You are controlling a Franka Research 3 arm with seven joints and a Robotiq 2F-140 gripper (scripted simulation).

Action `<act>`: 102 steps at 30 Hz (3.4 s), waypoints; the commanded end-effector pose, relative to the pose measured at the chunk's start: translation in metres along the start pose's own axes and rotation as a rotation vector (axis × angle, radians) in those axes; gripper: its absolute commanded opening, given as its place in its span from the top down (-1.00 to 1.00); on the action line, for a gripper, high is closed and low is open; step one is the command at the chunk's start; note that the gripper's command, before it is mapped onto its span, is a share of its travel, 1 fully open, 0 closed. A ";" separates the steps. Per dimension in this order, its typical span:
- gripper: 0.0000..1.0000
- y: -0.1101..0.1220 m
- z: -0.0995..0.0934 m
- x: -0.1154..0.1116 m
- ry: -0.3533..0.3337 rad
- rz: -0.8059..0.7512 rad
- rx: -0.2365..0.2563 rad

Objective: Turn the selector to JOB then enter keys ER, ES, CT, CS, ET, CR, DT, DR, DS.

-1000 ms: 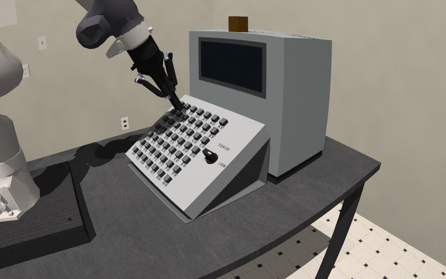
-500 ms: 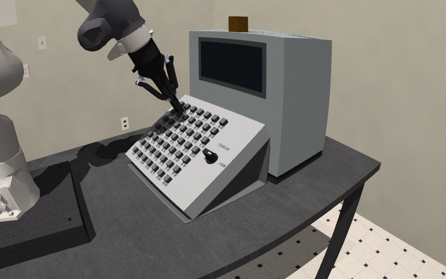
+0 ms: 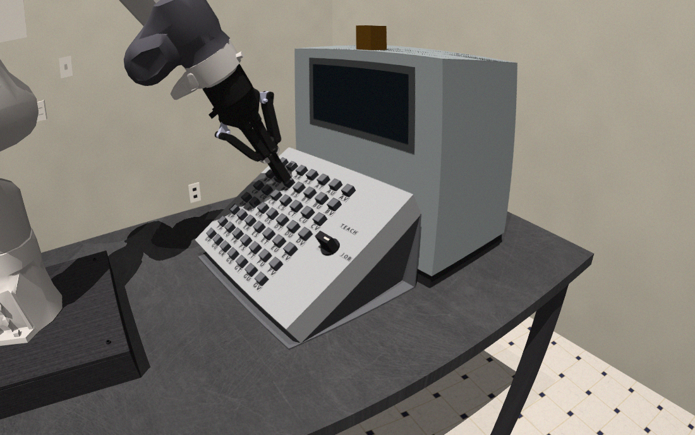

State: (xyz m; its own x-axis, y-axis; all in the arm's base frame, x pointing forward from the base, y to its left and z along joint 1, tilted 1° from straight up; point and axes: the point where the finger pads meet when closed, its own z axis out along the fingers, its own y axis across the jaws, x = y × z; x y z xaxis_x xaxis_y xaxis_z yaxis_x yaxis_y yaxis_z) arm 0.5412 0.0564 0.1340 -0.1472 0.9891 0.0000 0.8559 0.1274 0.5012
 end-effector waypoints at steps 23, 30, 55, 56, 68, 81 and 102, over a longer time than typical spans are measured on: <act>0.80 0.002 0.001 -0.001 -0.004 0.009 -0.005; 0.80 0.002 0.003 -0.001 -0.004 0.009 -0.005; 0.80 0.002 0.010 -0.001 -0.004 0.009 -0.005; 0.80 0.002 0.010 -0.001 -0.004 0.009 -0.005; 0.80 0.002 0.010 -0.001 -0.004 0.009 -0.005; 0.80 0.002 0.010 -0.001 -0.004 0.009 -0.005; 0.80 0.002 0.011 -0.001 -0.004 0.009 -0.005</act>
State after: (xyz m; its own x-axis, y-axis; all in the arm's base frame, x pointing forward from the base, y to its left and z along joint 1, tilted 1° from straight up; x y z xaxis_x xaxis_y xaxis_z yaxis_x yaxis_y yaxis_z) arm 0.5468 0.0570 0.1249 -0.1440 0.9896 -0.0013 0.8557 0.1252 0.5021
